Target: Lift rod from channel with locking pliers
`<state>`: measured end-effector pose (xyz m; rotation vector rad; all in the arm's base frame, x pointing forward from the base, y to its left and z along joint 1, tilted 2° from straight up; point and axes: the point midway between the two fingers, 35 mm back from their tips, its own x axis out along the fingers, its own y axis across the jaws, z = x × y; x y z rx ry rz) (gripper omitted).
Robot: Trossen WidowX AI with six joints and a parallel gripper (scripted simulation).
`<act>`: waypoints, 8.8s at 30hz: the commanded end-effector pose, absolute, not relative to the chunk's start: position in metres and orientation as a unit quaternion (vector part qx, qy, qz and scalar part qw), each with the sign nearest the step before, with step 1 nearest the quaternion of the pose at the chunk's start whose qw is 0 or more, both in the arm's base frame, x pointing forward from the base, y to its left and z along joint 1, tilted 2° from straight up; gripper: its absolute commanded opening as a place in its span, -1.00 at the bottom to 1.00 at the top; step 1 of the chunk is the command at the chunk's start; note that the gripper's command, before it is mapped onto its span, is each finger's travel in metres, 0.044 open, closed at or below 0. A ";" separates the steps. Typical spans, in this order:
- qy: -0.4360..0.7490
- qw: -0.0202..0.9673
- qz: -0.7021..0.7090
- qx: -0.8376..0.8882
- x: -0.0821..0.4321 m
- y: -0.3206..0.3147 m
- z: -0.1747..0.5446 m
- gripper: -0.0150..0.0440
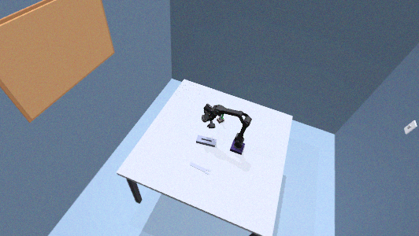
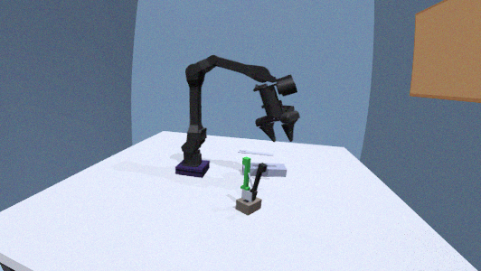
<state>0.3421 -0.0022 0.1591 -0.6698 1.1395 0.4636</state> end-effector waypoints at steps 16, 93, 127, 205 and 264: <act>0.621 0.617 0.346 -0.337 0.329 -0.035 0.134 1.00; 0.626 0.613 0.341 -0.341 0.279 -0.228 0.096 0.99; 0.626 0.613 0.341 -0.341 0.279 -0.228 0.096 0.84; 0.618 0.612 0.344 -0.354 0.280 -0.222 0.136 0.59; 0.449 0.452 0.544 -0.546 0.319 -0.123 0.137 0.59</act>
